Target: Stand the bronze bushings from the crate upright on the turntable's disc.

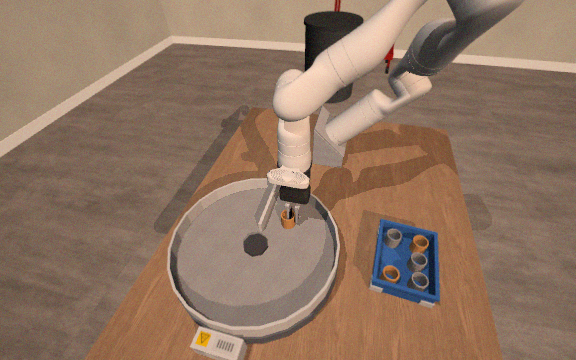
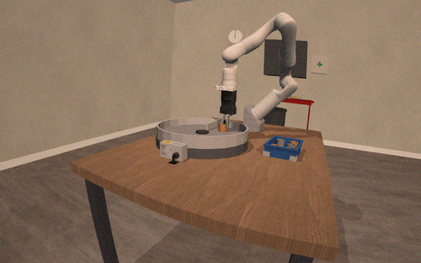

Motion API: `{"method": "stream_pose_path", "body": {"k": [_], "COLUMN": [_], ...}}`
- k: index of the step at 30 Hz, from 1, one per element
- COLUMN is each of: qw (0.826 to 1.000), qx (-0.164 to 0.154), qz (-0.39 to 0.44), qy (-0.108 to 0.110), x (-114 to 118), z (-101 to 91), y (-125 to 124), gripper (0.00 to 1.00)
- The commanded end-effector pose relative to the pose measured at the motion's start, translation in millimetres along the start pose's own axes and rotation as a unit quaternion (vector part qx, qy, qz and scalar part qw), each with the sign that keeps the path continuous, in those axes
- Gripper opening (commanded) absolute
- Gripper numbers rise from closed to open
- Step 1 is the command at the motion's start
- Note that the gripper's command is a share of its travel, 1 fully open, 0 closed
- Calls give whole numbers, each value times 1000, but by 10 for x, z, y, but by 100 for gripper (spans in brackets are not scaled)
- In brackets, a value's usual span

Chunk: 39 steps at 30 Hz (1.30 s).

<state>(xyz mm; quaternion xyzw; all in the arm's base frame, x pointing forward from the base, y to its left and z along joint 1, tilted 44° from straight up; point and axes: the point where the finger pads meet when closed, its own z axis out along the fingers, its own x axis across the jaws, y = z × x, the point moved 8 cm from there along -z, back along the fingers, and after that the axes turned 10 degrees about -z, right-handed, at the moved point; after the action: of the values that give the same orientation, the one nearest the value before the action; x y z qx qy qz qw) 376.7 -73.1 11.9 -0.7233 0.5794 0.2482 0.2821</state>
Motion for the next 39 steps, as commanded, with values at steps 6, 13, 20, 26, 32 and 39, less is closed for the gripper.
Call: {"method": "stream_pose_path", "body": {"k": [6,13,20,26,32,39], "qw": [1000,1000,1000,1000,1000,1000], "qx": [2,3,5,3,2,2], "qz": [-1,-3,-5,-3,-2,-2], "qy": [0,2,4,2,1,1], "x": [5,20,9,14,7,7], "z": [7,-103,-389,-461,-456,-456], "y": [2,-22,-36,-18,-7,-7], "gripper": [38,38,38,38,38,38]}}
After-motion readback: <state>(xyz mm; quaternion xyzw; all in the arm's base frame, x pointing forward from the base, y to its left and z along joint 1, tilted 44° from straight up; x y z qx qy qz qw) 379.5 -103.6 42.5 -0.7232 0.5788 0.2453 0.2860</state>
